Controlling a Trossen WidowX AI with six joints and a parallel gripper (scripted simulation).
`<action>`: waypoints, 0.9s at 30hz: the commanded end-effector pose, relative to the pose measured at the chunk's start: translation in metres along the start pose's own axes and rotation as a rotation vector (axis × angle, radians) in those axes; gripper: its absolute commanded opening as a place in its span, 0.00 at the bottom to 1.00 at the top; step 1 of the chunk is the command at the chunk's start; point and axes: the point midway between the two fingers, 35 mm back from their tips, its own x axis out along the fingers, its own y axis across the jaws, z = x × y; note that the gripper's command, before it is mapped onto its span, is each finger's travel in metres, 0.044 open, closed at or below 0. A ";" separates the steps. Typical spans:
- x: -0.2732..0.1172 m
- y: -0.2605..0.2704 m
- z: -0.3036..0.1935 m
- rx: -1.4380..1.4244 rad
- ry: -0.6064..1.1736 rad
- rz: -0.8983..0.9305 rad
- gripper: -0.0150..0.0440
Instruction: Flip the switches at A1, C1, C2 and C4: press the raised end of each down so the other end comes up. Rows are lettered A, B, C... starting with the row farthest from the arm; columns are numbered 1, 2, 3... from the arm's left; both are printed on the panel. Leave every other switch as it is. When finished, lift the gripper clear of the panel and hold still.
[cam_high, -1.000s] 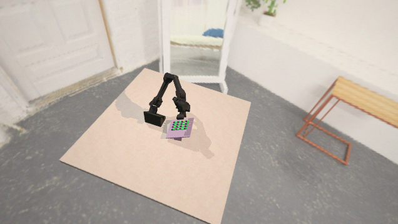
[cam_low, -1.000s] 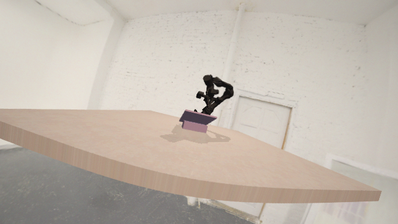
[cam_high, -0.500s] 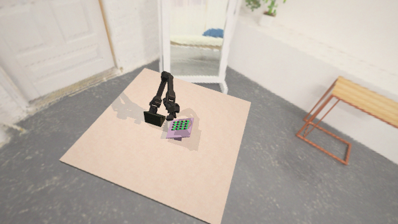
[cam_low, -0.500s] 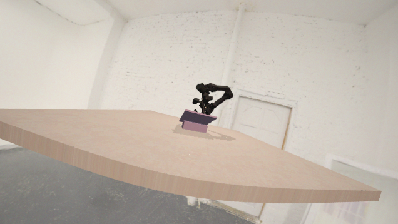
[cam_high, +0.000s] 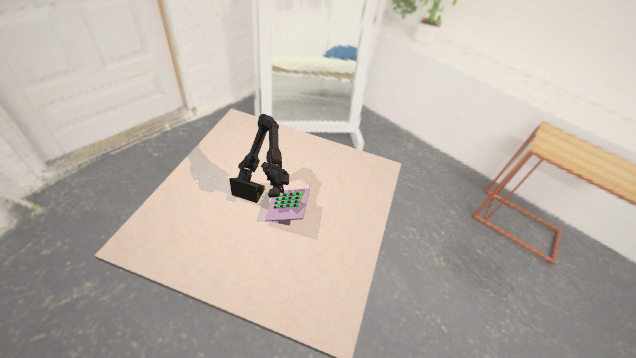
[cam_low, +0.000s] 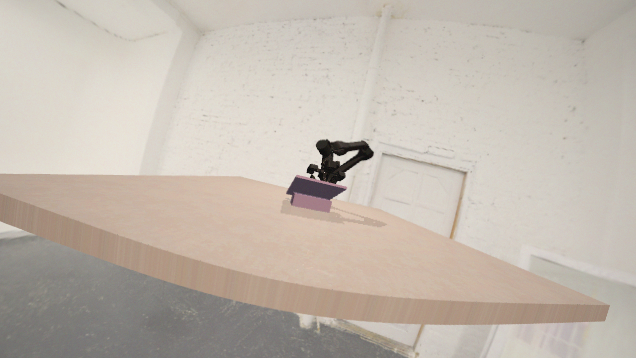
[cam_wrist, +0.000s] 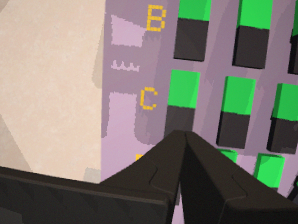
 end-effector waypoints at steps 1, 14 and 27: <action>0.005 0.001 -0.001 0.004 0.000 0.004 0.25; 0.014 0.001 -0.001 0.004 0.000 0.004 0.25; 0.014 0.001 -0.001 0.004 0.000 0.004 0.25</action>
